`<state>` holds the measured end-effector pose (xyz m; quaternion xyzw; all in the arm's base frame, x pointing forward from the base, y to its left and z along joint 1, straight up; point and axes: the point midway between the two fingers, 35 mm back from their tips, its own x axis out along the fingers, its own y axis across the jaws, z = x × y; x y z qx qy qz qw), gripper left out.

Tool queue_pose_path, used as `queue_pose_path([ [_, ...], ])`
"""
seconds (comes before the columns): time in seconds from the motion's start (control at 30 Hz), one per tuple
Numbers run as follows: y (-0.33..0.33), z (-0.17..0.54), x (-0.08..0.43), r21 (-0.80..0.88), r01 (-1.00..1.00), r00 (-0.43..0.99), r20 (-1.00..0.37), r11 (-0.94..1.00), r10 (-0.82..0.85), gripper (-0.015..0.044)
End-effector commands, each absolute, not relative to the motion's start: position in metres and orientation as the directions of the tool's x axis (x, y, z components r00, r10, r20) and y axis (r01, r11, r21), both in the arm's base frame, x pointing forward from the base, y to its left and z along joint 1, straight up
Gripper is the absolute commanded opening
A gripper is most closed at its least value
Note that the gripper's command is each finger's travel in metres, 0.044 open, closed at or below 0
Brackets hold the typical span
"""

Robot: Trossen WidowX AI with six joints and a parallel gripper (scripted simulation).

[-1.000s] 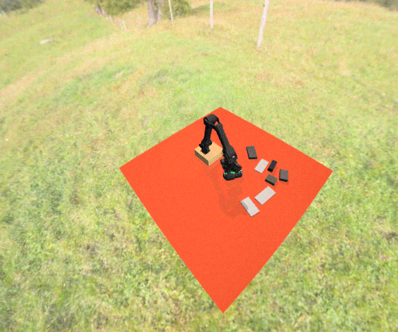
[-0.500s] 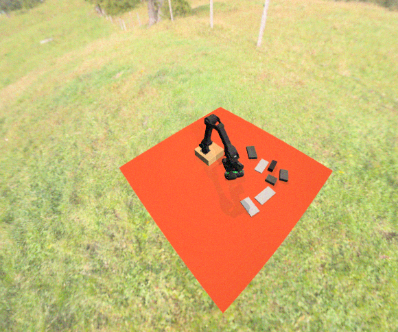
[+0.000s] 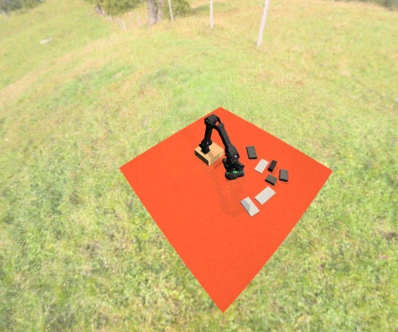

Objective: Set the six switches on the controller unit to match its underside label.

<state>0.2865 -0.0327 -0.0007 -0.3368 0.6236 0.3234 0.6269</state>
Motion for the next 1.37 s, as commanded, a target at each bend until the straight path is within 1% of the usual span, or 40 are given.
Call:
queue_pose_path([
  [0.0, -0.033, 0.010, 0.287, -0.019, -0.827, 0.015, -1.000, 0.562, -0.012, 0.0367],
  [0.1, -0.033, 0.047, 0.285, -0.021, -0.830, 0.023, -1.000, 0.558, -0.003, 0.0440],
  [0.43, -0.033, 0.049, 0.285, -0.021, -0.830, 0.023, -1.000, 0.558, -0.003, 0.0440],
  [0.5, -0.033, 0.060, 0.286, -0.021, -0.830, 0.024, -1.000, 0.558, -0.003, 0.0387],
  [0.67, -0.033, 0.126, 0.282, -0.023, -0.828, 0.023, -1.000, 0.560, -0.008, 0.0256],
  [1.0, -0.033, 0.128, 0.282, -0.023, -0.828, 0.023, -1.000, 0.560, -0.008, 0.0000],
  [1.33, -0.033, 0.128, 0.282, -0.023, -0.828, 0.023, -1.000, 0.560, -0.008, 0.0000],
])
